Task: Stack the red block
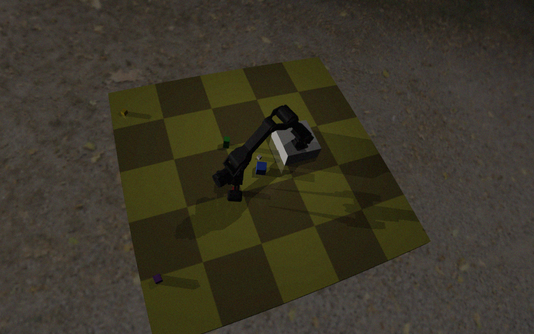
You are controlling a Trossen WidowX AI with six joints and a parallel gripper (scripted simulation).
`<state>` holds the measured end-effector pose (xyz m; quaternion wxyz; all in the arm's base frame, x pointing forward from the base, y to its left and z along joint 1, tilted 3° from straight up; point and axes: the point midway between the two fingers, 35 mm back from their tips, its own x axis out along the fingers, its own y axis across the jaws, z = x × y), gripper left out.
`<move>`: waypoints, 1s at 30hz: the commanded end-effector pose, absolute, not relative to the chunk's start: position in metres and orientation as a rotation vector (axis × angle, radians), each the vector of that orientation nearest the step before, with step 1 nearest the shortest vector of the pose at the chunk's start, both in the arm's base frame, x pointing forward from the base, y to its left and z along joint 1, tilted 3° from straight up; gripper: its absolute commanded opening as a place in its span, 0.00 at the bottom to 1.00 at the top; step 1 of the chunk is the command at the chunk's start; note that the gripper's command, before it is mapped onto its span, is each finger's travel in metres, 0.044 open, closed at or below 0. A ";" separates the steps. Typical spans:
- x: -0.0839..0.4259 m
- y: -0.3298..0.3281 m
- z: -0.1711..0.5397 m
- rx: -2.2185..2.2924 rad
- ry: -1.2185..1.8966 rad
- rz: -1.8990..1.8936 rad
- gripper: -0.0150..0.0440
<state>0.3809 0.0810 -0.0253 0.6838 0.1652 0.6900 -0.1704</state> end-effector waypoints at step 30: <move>0.378 0.081 -0.049 0.371 1.554 -0.379 0.87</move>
